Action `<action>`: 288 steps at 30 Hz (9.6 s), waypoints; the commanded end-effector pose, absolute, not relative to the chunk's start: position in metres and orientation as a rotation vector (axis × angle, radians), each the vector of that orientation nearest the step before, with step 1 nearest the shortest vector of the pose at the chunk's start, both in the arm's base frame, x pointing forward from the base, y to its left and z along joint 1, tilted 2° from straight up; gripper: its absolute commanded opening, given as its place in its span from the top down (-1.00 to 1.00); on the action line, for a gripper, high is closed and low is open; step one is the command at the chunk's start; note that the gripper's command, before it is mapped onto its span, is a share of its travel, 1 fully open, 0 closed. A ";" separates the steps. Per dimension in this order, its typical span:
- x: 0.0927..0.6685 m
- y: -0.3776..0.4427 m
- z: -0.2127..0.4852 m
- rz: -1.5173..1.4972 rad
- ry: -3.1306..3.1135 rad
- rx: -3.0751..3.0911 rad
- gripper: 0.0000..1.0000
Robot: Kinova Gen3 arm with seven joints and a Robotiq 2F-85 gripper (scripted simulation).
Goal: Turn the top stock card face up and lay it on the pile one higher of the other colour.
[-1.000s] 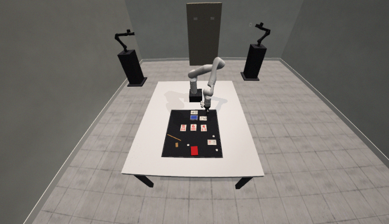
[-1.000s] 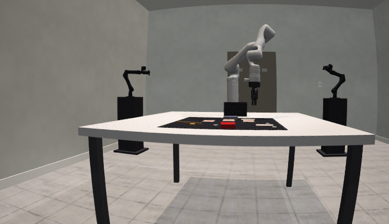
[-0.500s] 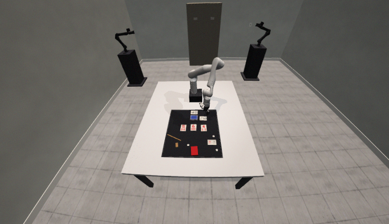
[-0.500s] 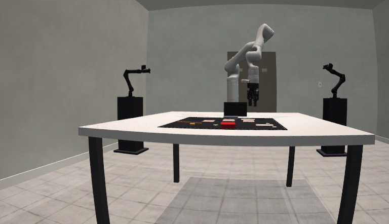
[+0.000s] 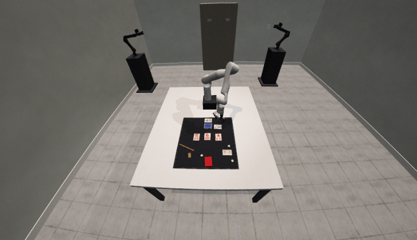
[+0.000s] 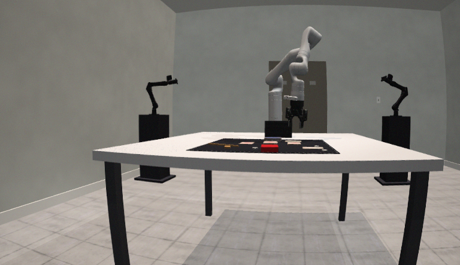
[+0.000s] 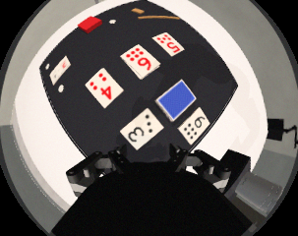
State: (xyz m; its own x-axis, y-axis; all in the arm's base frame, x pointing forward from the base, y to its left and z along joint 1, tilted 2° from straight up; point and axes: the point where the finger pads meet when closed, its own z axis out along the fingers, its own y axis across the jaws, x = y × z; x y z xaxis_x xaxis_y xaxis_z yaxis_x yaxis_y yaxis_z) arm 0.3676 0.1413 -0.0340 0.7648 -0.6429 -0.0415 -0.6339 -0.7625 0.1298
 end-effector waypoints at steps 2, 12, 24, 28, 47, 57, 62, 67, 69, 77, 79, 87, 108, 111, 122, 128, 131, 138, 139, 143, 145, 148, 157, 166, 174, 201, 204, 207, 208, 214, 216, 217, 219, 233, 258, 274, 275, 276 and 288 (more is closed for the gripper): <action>0.369 0.137 -0.033 -0.134 -0.975 2.878 -0.69; 0.365 0.127 -0.038 -0.182 -0.349 3.026 -0.69; 0.365 0.122 -0.041 -0.206 0.334 3.055 -0.69; 0.366 0.121 -0.042 -0.205 0.604 3.027 -0.69; 0.376 0.124 -0.041 -0.148 1.569 2.718 -0.69; 0.382 0.127 -0.040 -0.109 1.869 2.536 -0.69; 0.384 0.129 -0.039 -0.088 2.003 2.437 -0.69; 0.387 0.131 -0.038 -0.071 2.099 2.358 -0.69; 0.387 0.131 -0.038 -0.071 2.099 2.358 -0.69; 0.389 0.132 -0.037 -0.054 2.187 2.278 -0.69; 0.389 0.133 -0.037 -0.051 2.198 2.267 -0.69; 0.390 0.133 -0.037 -0.048 2.215 2.251 -0.69; 0.389 0.133 -0.046 -0.051 2.215 2.249 -0.69; 0.389 0.132 -0.052 -0.051 2.215 2.249 -0.69; 0.388 0.131 -0.071 -0.051 2.215 2.249 -0.69; 0.387 0.131 -0.083 -0.051 2.215 2.249 -0.69; 0.387 0.130 -0.087 -0.051 2.215 2.249 -0.69; 0.387 0.130 -0.091 -0.051 2.215 2.249 -0.69; 0.387 0.130 -0.091 -0.051 2.215 2.249 -0.69; 0.387 0.130 -0.091 -0.051 2.215 2.249 -0.69; 0.387 0.130 -0.091 -0.051 2.215 2.249 -0.69; 0.387 0.130 -0.091 -0.051 2.215 2.249 -0.69; 0.387 0.130 -0.091 -0.051 2.215 2.249 -0.69; 0.387 0.130 -0.091 -0.051 2.215 2.249 -0.69; 0.387 0.130 -0.092 -0.051 2.215 2.249 -0.69; 0.387 0.130 -0.101 -0.051 2.215 2.249 -0.69; 0.387 0.130 -0.101 -0.051 2.215 2.249 -0.69; 0.387 0.130 -0.101 -0.051 2.215 2.249 -0.69; 0.387 0.130 -0.101 -0.051 2.215 2.249 -0.69; 0.387 0.130 -0.101 -0.051 2.215 2.249 -0.69; 0.387 0.130 -0.101 -0.051 2.215 2.249 -0.69; 0.387 0.130 -0.101 -0.051 2.215 2.249 -0.69; 0.387 0.130 -0.101 -0.051 2.215 2.249 -0.69; 0.387 0.130 -0.104 -0.051 2.215 2.249 -0.69; 0.387 0.130 -0.104 -0.051 2.215 2.249 -0.44; 0.387 0.130 -0.104 -0.051 2.215 2.249 -0.44; 0.387 0.130 -0.104 -0.051 2.215 2.249 -0.44; 0.387 0.130 -0.104 -0.051 2.215 2.249 -0.44; 0.387 0.130 -0.104 -0.051 2.215 2.249 -0.43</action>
State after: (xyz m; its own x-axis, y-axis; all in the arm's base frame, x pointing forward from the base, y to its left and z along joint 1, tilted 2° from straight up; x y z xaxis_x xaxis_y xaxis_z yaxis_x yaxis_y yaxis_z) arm 0.3866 0.1299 -0.1049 0.0147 0.9998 -0.0130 0.9993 -0.0151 -0.0354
